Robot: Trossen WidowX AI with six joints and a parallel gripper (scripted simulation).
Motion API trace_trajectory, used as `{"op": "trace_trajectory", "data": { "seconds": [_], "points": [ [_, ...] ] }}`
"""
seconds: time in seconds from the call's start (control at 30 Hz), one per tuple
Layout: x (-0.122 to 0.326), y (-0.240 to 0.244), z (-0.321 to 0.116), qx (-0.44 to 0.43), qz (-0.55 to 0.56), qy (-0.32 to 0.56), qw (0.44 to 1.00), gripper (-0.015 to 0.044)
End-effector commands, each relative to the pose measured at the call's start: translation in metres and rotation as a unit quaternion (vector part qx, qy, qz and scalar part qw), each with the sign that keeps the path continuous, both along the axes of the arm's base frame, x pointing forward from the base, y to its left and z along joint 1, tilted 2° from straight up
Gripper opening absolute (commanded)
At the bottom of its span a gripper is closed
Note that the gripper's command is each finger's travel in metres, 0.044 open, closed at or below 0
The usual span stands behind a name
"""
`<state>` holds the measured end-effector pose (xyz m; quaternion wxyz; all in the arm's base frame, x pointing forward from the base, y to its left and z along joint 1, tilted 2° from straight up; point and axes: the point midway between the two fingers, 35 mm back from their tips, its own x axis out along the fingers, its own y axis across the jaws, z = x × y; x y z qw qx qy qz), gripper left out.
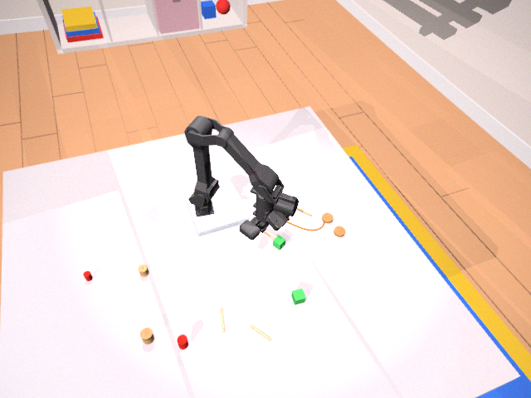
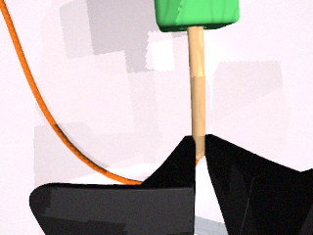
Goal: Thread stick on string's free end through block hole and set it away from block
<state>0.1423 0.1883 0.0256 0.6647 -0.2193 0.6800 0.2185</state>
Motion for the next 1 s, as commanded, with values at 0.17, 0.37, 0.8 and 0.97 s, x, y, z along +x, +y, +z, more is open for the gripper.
{"op": "trace_trajectory", "data": {
  "seconds": [0.17, 0.37, 0.8, 0.97],
  "points": [
    [0.011, 0.007, -0.001, -0.001, 0.002, -0.001, 1.0, 0.0],
    [0.018, 0.013, -0.001, -0.001, 0.002, -0.002, 1.0, 0.0],
    [0.035, 0.025, -0.001, -0.001, 0.002, -0.002, 1.0, 0.0],
    [0.036, 0.026, 0.0, 0.003, 0.0, -0.003, 1.0, 0.0026]
  ]
}}
